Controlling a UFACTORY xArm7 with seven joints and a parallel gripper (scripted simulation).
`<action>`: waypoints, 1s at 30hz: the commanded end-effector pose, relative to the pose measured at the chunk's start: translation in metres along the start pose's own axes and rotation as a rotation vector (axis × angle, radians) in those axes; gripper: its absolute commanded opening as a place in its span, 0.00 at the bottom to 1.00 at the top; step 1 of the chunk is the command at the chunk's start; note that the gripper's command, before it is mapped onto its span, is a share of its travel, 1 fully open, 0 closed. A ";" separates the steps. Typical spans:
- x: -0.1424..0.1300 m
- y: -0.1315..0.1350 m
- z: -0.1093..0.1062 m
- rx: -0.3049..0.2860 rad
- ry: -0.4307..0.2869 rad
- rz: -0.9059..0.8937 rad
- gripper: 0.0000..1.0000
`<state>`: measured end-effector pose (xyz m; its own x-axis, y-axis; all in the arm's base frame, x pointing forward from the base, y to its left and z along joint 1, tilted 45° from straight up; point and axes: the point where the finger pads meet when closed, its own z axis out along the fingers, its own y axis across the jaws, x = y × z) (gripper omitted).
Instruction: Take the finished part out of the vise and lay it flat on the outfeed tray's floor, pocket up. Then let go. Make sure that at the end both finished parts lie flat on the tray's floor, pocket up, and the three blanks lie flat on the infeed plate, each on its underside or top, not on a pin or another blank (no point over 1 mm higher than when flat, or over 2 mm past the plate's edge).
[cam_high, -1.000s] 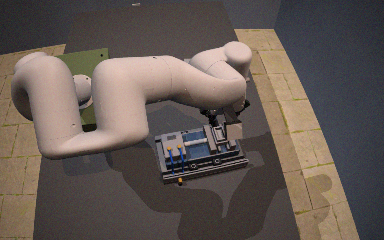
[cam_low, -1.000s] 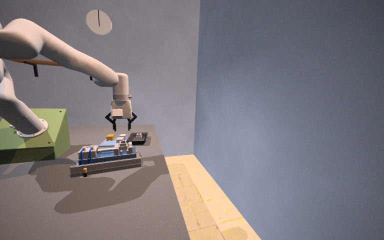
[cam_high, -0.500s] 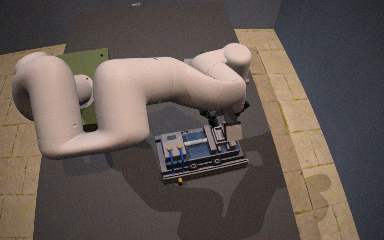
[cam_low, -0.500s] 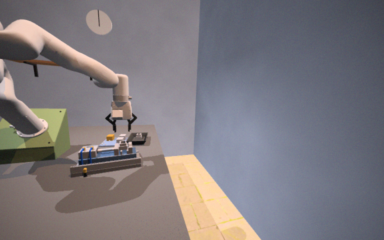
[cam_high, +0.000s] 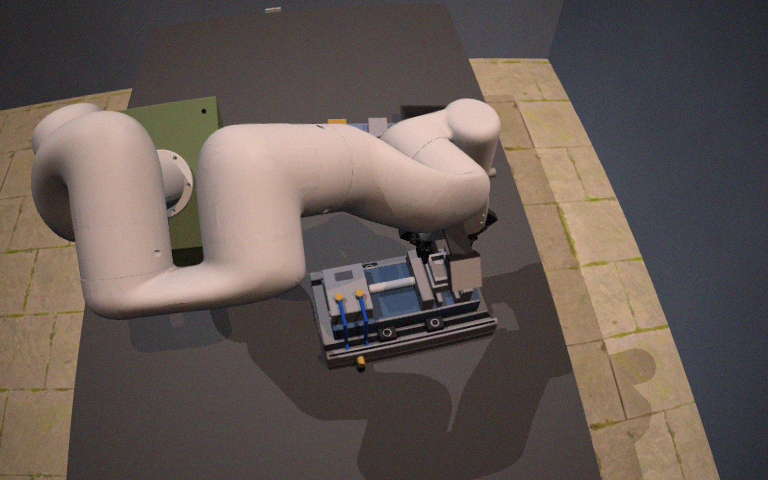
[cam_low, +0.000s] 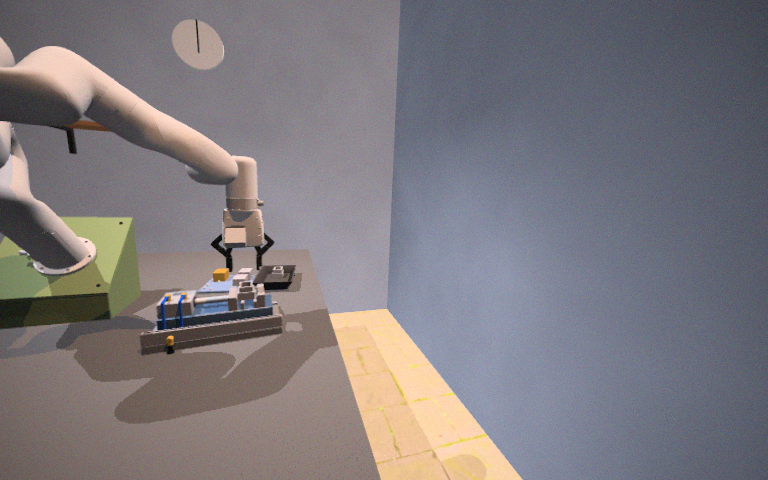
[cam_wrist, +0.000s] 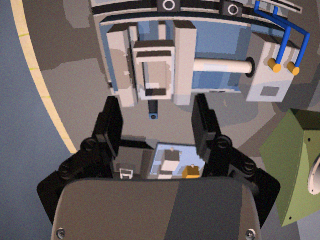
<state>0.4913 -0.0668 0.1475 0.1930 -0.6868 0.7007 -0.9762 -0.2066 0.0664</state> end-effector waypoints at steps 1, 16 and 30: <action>-0.001 -0.002 0.008 0.005 0.000 0.000 0.69; -0.001 -0.002 0.029 0.005 0.000 0.000 0.69; -0.001 -0.002 0.036 0.005 0.000 0.000 0.69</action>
<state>0.4951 -0.0922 0.1213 0.1930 -0.6868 0.7008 -0.9761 -0.2068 0.0662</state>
